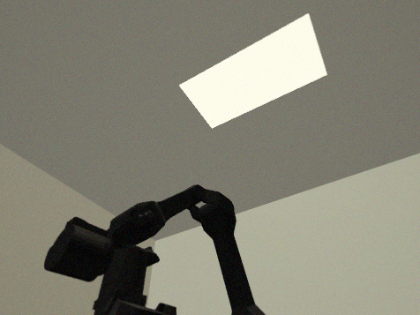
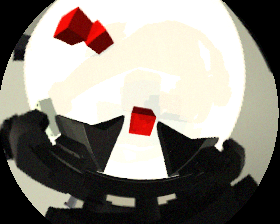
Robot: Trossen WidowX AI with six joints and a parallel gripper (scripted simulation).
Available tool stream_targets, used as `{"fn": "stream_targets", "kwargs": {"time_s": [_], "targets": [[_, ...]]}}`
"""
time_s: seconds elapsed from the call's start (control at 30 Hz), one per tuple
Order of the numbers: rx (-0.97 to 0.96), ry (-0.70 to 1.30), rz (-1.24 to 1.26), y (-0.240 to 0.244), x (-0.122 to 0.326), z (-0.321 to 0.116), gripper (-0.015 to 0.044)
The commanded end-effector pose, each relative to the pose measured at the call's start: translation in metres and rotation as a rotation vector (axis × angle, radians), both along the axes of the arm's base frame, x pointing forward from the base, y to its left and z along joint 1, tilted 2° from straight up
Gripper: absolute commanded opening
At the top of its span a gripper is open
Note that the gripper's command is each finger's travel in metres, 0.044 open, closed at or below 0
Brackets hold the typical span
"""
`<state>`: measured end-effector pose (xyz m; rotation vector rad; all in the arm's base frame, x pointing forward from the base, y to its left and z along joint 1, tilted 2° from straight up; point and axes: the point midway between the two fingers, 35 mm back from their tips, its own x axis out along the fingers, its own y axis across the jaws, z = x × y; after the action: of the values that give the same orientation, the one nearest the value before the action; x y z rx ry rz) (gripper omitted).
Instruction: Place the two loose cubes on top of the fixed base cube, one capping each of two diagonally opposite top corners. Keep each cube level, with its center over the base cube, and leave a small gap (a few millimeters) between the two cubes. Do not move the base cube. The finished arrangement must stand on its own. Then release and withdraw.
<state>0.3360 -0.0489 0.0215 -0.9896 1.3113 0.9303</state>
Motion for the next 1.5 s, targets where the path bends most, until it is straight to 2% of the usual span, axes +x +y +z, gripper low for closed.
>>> {"fn": "stream_targets", "kwargs": {"time_s": [0.0,0.13,0.17,0.33,1.47], "targets": [[0.003,-0.003,0.006,0.0,0.0,-0.002,0.0212],[0.003,-0.003,0.006,0.0,0.0,-0.002,0.0107],[0.003,-0.003,0.006,0.0,0.0,-0.002,0.0105],[0.003,-0.003,0.006,0.0,0.001,0.002,0.0105],[0.003,-0.003,0.006,0.001,-0.006,0.107,0.0105]]}}
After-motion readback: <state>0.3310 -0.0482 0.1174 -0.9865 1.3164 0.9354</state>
